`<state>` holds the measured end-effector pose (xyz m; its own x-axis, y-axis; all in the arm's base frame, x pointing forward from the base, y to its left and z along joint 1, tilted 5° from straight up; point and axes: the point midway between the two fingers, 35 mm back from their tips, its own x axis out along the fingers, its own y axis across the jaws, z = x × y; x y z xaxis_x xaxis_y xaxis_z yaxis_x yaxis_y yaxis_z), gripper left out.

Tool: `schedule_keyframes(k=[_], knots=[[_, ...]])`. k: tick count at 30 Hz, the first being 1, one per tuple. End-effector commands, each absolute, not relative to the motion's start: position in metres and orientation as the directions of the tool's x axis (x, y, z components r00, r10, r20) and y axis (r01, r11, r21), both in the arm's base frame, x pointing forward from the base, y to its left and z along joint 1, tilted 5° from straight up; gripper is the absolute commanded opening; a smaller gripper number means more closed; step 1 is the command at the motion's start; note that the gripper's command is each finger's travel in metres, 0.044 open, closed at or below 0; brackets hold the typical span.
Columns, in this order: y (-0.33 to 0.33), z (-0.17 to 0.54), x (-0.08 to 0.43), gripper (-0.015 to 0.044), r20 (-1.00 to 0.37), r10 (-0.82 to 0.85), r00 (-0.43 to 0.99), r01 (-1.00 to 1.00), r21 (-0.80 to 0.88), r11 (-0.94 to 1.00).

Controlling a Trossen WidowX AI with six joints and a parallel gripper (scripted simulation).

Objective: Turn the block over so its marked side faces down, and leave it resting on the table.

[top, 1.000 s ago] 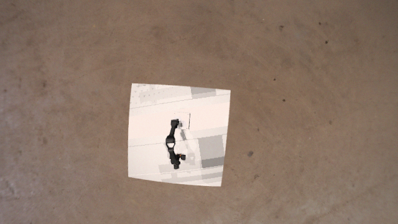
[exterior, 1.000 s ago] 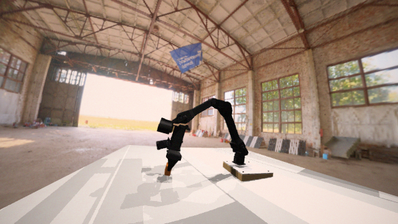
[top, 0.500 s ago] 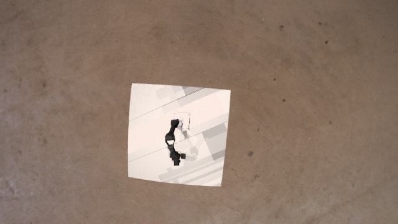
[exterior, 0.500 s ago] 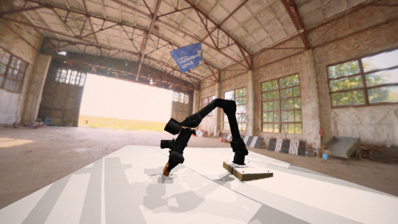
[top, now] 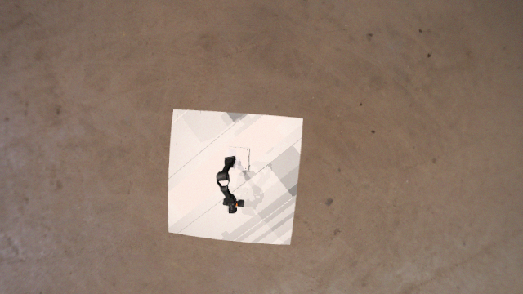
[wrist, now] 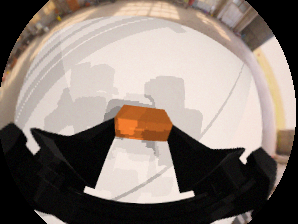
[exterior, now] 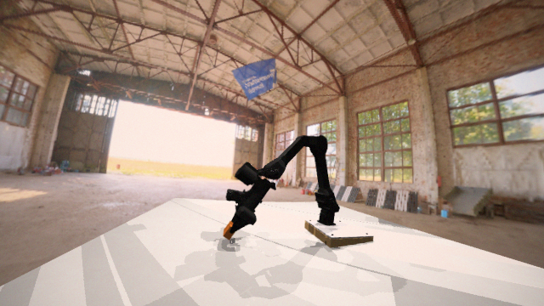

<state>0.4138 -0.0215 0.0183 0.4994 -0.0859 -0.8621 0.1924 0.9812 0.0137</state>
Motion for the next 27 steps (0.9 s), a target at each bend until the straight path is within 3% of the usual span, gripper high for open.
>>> schedule_keyframes(k=[1,27], knots=[[-0.022,0.017,0.416,0.0,-0.844,-0.096,0.528,0.197,0.012,0.98],[-0.02,-0.02,0.425,0.0,-0.57,-0.142,0.809,0.201,0.041,0.979]])
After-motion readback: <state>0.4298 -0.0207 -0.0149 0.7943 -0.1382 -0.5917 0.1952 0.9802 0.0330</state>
